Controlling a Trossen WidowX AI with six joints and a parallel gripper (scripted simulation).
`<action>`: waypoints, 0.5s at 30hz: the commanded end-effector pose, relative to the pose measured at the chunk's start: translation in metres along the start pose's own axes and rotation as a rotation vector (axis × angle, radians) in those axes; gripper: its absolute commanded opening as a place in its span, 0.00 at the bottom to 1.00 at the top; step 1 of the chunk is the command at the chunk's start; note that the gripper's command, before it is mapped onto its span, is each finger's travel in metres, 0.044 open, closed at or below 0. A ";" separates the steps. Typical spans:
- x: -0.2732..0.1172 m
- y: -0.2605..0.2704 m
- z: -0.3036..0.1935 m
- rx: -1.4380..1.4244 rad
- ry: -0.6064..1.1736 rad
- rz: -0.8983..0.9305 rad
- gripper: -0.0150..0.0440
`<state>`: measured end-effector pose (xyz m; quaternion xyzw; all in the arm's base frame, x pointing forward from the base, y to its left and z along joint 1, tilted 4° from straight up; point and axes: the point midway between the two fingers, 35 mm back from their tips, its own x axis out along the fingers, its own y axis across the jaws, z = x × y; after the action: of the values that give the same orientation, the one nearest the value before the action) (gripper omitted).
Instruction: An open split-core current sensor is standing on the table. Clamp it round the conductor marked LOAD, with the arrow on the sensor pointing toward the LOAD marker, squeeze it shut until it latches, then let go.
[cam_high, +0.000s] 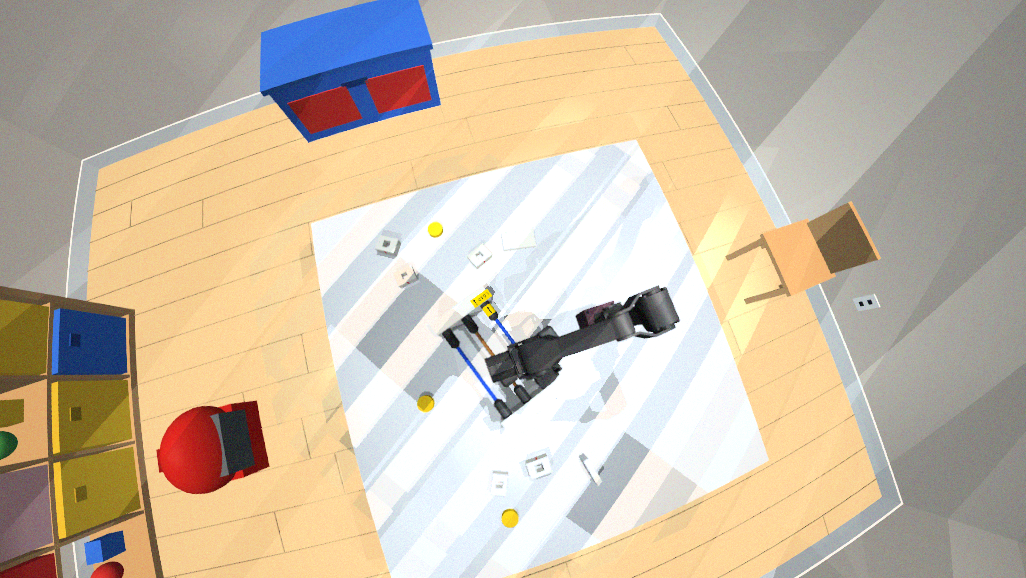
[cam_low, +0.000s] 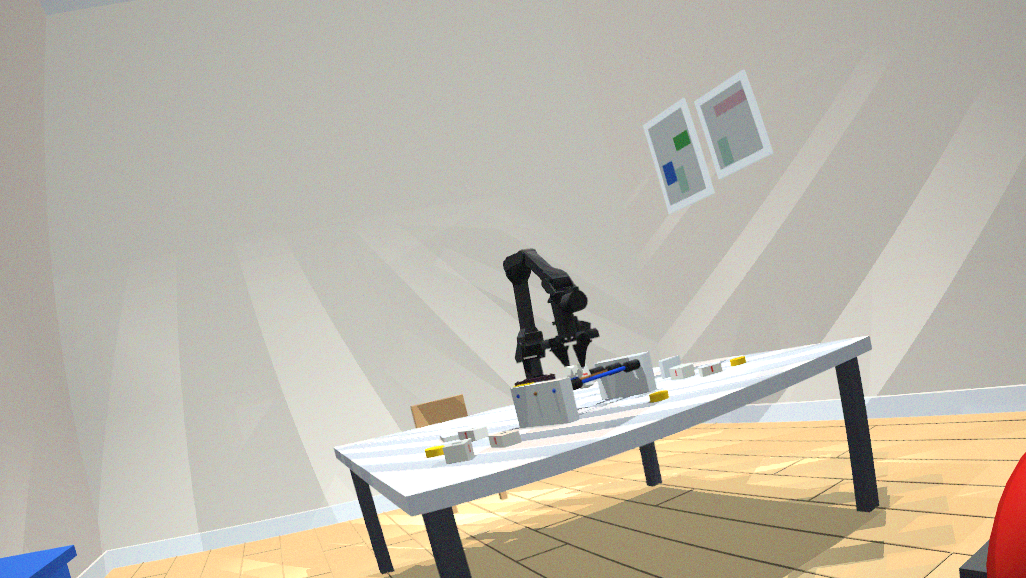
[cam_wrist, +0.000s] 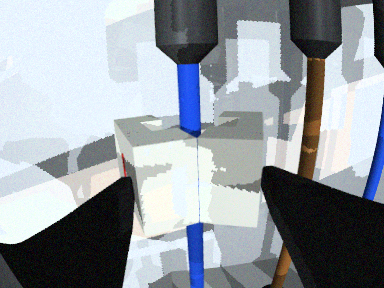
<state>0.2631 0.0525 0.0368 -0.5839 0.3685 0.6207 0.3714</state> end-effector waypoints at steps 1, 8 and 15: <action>-0.001 0.000 0.000 0.000 0.000 -0.001 0.65; -0.001 0.000 0.000 0.000 0.000 -0.001 0.97; -0.001 0.000 0.000 0.000 0.000 -0.001 1.00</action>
<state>0.2631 0.0525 0.0368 -0.5839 0.3686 0.6207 0.3714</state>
